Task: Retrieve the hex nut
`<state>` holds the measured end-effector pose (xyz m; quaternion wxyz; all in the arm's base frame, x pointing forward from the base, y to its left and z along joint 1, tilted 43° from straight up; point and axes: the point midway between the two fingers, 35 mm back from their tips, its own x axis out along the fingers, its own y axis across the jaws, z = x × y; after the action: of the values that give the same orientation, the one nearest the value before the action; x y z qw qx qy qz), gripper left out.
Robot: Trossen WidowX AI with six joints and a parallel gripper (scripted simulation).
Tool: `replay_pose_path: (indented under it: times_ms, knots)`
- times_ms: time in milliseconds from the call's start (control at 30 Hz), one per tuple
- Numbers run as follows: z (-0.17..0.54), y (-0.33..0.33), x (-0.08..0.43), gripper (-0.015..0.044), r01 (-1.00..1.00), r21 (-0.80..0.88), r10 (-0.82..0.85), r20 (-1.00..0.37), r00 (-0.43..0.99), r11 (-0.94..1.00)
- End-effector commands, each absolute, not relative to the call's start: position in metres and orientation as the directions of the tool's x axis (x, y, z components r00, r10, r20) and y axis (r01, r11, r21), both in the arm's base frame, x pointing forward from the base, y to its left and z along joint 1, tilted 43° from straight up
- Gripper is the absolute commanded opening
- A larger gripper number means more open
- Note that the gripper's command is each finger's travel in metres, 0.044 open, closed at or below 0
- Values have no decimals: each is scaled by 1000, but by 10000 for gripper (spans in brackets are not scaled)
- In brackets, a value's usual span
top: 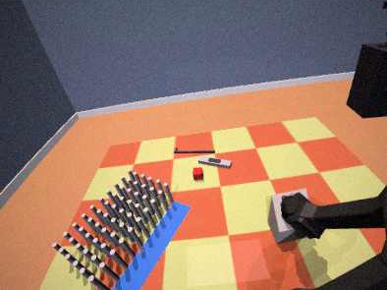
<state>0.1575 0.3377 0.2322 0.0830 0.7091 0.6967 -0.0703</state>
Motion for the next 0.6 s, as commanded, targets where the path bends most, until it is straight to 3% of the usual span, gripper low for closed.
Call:
replay_pose_path:
  times_ms: [0, 567]
  knots:
    - [224, 340, 156, 0, 1000, 8, 975, -223, 19, -18]
    - [213, 349, 149, 0, 1000, 6, 976, -218, 19, -18]
